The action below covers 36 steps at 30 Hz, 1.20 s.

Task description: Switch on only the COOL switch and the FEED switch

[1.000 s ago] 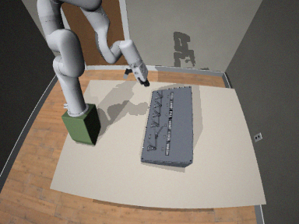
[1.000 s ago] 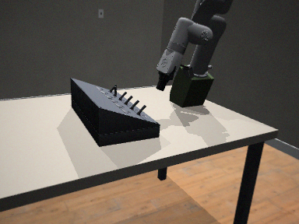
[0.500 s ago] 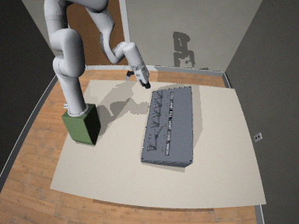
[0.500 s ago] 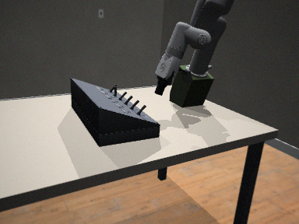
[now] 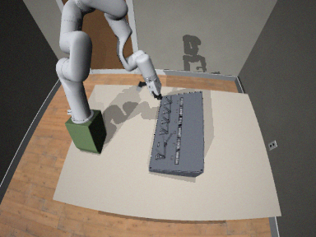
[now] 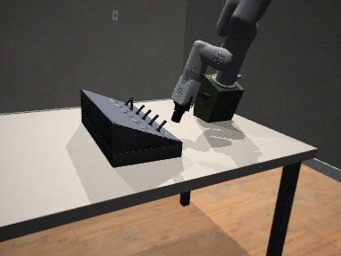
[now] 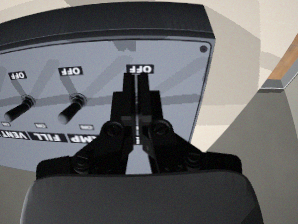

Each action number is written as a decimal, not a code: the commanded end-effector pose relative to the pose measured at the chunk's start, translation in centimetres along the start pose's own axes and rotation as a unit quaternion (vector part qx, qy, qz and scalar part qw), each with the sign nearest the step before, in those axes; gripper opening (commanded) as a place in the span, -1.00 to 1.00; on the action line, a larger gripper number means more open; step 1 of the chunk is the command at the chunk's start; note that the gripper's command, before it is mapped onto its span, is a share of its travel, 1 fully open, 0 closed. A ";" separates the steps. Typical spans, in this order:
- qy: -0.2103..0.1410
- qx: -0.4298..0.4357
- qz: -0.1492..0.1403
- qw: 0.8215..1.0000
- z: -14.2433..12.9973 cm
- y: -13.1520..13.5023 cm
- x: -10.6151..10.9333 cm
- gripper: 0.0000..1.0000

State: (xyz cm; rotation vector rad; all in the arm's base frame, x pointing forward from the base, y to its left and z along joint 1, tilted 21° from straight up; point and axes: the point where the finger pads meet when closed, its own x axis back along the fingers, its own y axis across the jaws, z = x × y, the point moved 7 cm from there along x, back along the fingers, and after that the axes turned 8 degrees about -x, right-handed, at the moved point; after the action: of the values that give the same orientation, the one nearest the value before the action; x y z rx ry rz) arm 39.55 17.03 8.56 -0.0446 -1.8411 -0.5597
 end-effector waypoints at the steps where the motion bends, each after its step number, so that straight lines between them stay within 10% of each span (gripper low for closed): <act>1: -0.021 0.002 -0.026 0.999 0.0 -0.3 -1.1 -1.00; 36: -0.021 0.002 -0.026 0.999 -0.2 -0.2 -1.8 -1.00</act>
State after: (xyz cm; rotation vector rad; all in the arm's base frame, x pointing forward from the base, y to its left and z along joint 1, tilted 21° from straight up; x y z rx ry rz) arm 40.20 17.28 6.75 -0.0049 -1.8858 -0.5938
